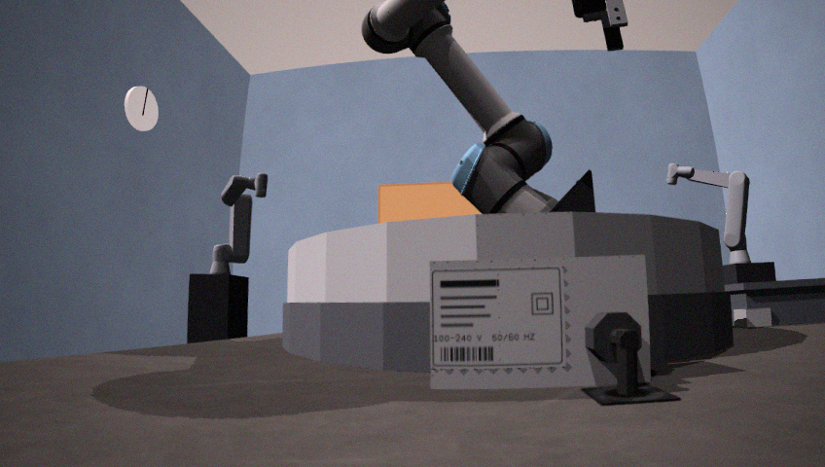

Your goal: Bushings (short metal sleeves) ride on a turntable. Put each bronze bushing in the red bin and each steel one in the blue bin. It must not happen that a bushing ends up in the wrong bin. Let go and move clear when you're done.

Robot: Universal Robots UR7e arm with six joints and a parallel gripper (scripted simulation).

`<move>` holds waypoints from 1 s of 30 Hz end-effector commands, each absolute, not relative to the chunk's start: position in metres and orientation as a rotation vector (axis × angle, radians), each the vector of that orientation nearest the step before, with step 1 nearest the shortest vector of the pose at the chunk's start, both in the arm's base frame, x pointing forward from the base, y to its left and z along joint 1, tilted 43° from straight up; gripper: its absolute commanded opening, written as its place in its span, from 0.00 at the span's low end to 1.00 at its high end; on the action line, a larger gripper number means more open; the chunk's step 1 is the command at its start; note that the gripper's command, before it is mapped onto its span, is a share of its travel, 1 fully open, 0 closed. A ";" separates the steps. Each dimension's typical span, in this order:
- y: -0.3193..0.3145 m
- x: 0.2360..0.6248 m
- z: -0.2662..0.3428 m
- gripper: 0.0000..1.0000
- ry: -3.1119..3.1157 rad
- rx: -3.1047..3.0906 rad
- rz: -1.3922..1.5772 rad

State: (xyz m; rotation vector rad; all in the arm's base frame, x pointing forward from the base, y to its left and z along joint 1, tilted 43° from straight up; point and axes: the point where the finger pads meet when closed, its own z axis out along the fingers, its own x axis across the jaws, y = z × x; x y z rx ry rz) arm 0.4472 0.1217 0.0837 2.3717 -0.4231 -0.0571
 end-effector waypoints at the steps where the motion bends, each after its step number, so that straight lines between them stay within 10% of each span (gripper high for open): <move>1: 0.122 0.447 0.084 1.00 -0.600 2.321 0.028; 30: 0.122 0.447 0.084 1.00 -0.756 2.268 0.105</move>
